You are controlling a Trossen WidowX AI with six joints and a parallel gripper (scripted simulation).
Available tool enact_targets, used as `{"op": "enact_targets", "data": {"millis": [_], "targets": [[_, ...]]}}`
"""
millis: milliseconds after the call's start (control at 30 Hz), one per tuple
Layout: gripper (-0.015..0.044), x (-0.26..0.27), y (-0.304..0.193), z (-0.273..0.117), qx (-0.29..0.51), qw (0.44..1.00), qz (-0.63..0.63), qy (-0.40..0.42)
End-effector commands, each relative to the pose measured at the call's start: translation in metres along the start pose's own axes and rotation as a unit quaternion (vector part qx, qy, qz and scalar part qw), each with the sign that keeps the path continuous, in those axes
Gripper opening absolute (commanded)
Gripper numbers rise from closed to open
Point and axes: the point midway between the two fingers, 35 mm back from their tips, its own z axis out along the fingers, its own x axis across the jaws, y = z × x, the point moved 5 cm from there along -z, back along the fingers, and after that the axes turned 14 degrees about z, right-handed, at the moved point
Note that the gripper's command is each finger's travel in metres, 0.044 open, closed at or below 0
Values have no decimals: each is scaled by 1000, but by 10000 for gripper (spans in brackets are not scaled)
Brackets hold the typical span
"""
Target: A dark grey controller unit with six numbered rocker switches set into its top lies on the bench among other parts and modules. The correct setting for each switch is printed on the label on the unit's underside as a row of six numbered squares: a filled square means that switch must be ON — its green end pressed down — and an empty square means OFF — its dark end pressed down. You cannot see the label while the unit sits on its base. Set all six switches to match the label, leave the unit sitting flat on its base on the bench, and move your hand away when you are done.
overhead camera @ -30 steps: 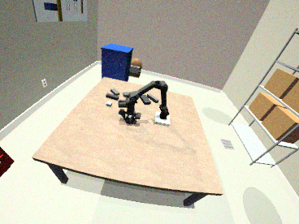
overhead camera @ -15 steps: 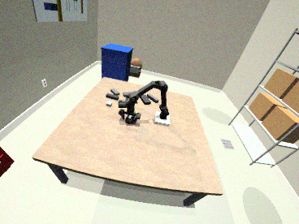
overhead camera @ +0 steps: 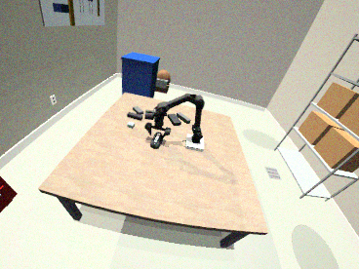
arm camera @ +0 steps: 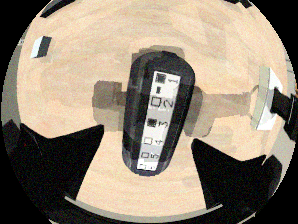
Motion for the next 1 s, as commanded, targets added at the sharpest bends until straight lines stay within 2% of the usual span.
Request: {"op": "enact_targets", "data": {"millis": [0,500,600,733,967], "targets": [[440,-2,5,-6,0,1000,-9,-2],[440,-2,5,-6,0,1000,-9,-2],[361,-1,5,-6,-1,999,-34,-3],[256,3,3,-9,-3,984,-178,-13],[72,10,0,-14,1,903,-429,-32]]}}
